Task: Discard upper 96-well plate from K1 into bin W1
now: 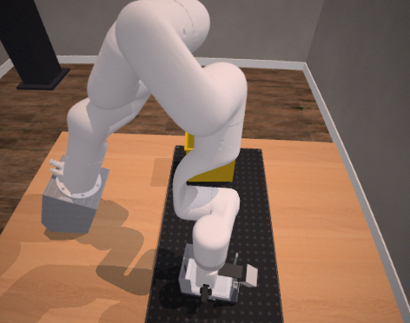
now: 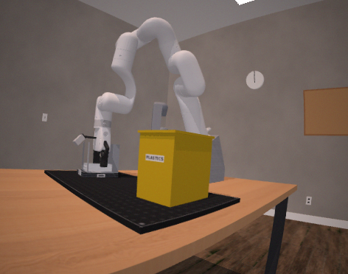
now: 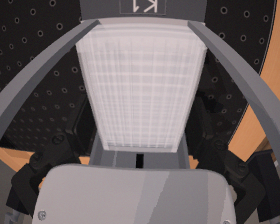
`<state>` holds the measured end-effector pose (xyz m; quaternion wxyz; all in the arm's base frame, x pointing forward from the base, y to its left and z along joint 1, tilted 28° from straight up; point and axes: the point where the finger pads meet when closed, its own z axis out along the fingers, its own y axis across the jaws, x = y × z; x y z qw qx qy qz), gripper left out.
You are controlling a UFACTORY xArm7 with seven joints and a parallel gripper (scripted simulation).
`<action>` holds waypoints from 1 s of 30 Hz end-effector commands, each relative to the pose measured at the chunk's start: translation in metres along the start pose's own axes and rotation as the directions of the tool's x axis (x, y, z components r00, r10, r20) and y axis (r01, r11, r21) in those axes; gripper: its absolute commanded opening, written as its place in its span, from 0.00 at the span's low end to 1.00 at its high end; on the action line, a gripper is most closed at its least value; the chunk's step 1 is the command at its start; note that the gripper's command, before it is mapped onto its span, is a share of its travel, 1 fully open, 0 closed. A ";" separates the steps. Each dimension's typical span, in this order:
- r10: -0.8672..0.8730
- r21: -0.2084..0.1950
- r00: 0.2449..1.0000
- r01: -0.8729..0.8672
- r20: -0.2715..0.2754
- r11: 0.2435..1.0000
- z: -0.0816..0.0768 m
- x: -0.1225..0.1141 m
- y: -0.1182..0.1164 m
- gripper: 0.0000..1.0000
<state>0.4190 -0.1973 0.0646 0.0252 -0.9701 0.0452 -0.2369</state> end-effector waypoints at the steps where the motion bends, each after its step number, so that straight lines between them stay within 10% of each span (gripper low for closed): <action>1: 0.000 -0.002 1.000 0.000 -0.003 1.000 -0.003 0.001 0.001 0.00; 30: 0.000 -0.002 1.000 0.000 -0.003 1.000 -0.020 0.001 0.001 0.00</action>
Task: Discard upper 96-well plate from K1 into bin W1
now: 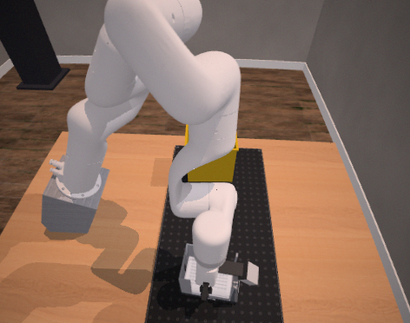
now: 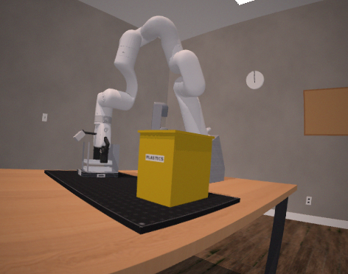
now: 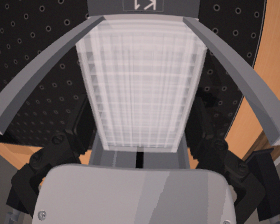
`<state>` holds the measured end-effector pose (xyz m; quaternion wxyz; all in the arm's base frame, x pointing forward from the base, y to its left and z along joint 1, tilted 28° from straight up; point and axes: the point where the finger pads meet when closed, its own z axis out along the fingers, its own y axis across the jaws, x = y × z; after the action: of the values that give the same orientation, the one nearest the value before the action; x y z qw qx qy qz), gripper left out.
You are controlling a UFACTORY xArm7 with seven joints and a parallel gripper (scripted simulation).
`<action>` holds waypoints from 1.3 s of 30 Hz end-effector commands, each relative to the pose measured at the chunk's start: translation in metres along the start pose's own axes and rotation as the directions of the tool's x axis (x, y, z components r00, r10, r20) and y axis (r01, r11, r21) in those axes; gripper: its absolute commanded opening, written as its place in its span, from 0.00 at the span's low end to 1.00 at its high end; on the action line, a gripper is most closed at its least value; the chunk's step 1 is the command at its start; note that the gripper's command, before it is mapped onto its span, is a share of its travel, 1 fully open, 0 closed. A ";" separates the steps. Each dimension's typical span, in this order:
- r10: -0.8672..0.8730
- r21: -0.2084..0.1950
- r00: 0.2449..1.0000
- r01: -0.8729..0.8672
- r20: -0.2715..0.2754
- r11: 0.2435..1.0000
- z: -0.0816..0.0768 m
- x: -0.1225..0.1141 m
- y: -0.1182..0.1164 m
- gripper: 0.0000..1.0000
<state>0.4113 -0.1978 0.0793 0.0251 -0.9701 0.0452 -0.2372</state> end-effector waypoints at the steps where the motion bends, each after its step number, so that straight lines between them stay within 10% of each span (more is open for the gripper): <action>1: 0.000 -0.002 1.000 0.000 -0.002 1.000 -0.004 0.001 0.001 0.00; 39: 0.000 -0.002 1.000 0.000 -0.003 1.000 -0.049 0.001 0.001 0.00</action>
<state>0.3922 -0.1991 0.1161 0.0250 -0.9699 0.0452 -0.2379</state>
